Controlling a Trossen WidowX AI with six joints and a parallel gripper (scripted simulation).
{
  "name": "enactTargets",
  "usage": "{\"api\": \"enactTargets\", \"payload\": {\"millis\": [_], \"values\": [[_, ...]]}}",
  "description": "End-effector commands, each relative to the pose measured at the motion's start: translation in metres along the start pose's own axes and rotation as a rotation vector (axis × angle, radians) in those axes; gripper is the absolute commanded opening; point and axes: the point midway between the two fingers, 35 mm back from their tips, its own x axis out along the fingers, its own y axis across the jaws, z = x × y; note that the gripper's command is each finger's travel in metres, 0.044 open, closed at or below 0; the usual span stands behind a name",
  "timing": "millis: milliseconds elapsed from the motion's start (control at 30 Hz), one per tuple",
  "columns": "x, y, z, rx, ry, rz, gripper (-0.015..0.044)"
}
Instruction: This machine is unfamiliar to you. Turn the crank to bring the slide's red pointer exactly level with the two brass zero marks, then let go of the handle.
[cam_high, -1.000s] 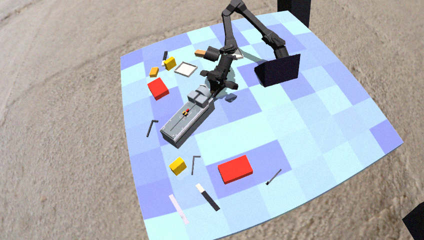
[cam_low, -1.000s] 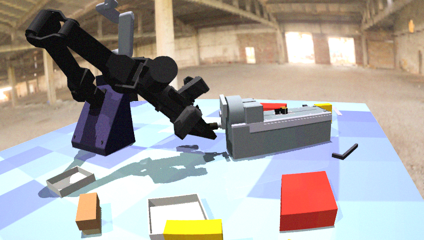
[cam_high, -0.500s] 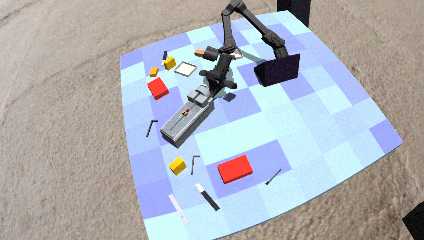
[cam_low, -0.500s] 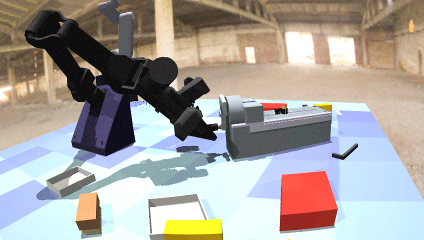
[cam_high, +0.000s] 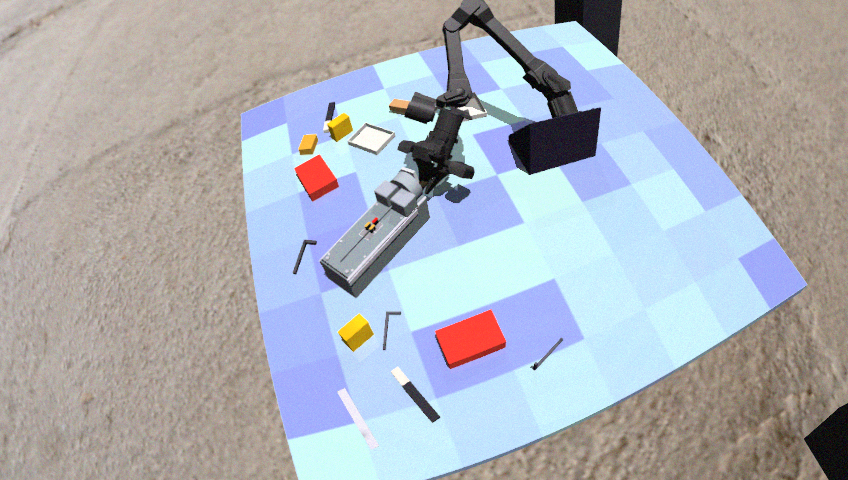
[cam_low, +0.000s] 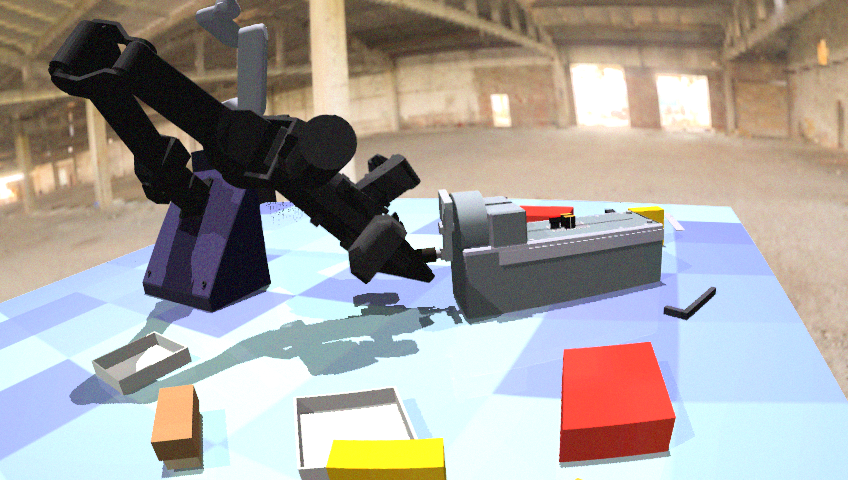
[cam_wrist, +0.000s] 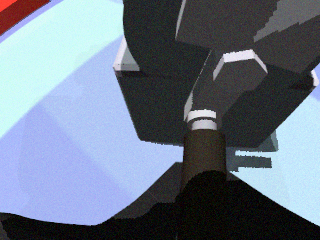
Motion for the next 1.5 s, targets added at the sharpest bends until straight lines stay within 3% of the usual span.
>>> {"api": "enactTargets", "payload": {"millis": [0,1467], "values": [[0.0011,-0.0092,-0.0013,0.011,0.005,-0.02,0.0],[0.0001,-0.0141,-0.0006,0.011,0.005,-0.021,0.0]]}}
